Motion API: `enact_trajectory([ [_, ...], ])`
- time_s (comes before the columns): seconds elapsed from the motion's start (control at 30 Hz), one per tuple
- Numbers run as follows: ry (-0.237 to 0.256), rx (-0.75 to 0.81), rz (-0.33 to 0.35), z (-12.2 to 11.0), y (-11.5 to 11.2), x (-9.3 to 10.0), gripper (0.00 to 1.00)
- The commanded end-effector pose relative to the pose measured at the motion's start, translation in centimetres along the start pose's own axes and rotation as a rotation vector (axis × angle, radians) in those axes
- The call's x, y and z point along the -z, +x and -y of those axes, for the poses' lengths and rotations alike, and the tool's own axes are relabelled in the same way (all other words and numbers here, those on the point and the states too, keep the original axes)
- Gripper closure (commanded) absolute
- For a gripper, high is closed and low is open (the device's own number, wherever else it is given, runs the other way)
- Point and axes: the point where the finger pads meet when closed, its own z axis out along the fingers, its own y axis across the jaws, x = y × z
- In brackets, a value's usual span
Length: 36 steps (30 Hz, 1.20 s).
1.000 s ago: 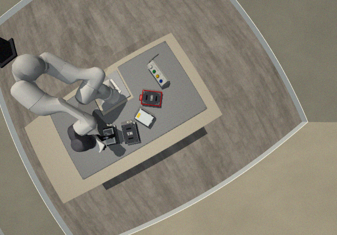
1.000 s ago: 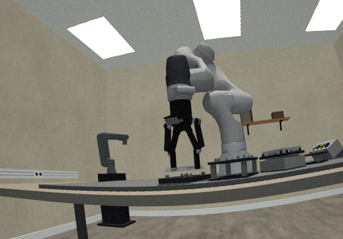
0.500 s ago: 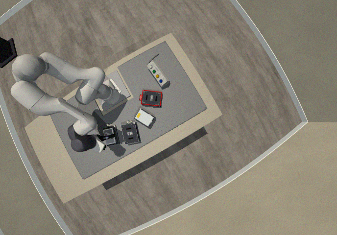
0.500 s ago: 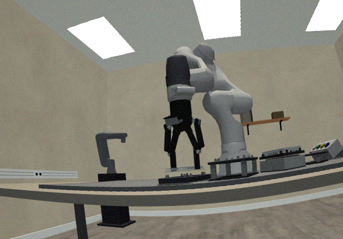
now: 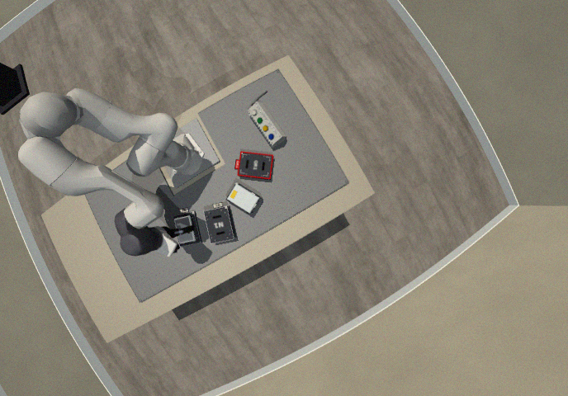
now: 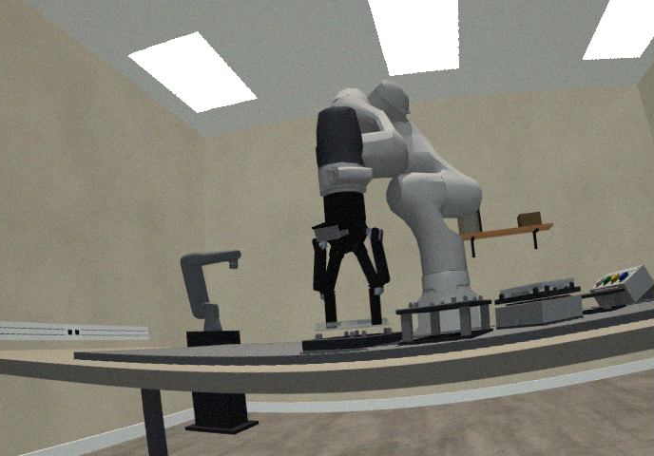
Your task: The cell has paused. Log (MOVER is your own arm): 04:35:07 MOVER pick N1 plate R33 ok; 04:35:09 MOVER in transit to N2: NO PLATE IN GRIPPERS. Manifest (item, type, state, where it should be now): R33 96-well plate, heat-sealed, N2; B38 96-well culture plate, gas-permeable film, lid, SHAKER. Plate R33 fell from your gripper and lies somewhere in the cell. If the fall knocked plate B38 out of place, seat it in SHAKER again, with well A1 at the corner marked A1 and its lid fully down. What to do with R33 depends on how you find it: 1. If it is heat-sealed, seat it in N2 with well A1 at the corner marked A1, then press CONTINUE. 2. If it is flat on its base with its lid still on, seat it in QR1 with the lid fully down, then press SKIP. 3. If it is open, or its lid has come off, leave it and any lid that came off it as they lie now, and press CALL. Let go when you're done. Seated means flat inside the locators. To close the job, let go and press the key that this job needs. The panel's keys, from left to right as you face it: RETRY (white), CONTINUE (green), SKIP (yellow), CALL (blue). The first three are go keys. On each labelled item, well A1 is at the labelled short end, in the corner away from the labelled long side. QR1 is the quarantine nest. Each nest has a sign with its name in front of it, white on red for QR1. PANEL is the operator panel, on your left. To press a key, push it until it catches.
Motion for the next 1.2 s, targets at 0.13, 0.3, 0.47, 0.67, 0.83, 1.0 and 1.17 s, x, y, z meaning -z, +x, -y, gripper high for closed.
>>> enact_trajectory([
  [0.13,0.0,0.001,-0.004,0.09,0.11,-0.26,0.9],
  [0.3,0.0,0.001,-0.004,0.09,0.11,-0.37,0.9],
  [0.47,0.0,0.001,-0.004,0.08,0.11,-0.54,0.9],
  [0.67,0.0,0.001,-0.004,0.09,0.11,-0.75,0.9],
  [0.83,0.0,0.001,-0.004,0.08,0.11,-0.88,0.9],
  [1.0,0.0,0.001,-0.004,0.08,0.11,-1.0,0.9],
  [1.17,0.0,0.001,-0.004,0.09,0.11,-1.13,0.9],
])
